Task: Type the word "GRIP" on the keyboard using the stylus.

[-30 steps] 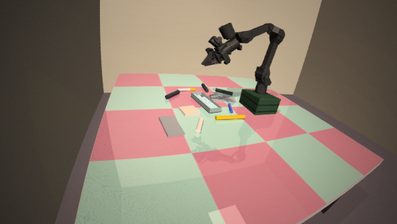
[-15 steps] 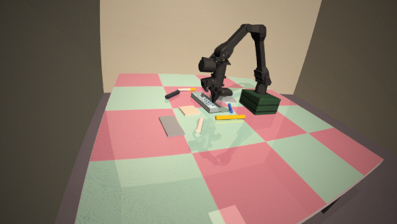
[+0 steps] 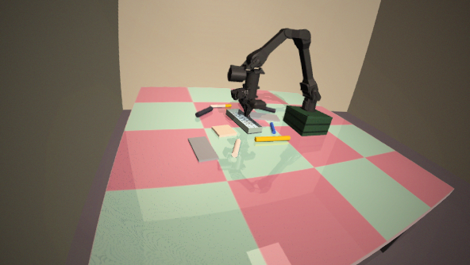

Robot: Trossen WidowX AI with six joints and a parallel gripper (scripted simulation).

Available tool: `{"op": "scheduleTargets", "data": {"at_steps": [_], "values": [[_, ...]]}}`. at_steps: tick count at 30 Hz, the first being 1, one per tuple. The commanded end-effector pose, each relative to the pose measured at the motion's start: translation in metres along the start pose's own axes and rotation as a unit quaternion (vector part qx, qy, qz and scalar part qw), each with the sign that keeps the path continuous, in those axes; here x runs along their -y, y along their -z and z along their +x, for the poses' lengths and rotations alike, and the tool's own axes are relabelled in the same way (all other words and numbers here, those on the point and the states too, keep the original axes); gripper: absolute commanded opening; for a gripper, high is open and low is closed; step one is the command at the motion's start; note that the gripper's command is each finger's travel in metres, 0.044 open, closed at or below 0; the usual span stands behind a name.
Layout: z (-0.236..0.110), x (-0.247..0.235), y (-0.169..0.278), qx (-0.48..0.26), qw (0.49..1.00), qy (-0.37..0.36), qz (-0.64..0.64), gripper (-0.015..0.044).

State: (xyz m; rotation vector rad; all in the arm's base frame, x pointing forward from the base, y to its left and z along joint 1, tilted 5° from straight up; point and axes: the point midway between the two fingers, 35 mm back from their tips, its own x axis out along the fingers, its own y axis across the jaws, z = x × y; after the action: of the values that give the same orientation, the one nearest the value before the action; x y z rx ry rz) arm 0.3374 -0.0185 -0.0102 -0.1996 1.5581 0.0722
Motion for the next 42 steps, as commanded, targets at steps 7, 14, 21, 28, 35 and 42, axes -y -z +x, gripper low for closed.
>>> {"op": "scheduleTargets", "data": {"at_steps": [7, 14, 21, 28, 35, 42], "values": [[-0.002, 0.019, -0.001, 0.002, 1.000, 0.003, -0.003, 0.0000], [-0.003, 0.063, -0.003, 0.002, 1.000, 0.005, -0.003, 0.0000], [-0.003, 0.090, -0.001, 0.002, 1.000, 0.007, -0.003, 0.0000], [-0.003, 0.090, -0.001, 0.002, 1.000, 0.007, -0.003, 0.0000], [-0.002, 0.062, 0.031, 0.000, 1.000, 0.006, -0.003, 0.0000], [-0.002, 0.061, 0.032, 0.000, 1.000, 0.005, -0.003, 0.0000]]}}
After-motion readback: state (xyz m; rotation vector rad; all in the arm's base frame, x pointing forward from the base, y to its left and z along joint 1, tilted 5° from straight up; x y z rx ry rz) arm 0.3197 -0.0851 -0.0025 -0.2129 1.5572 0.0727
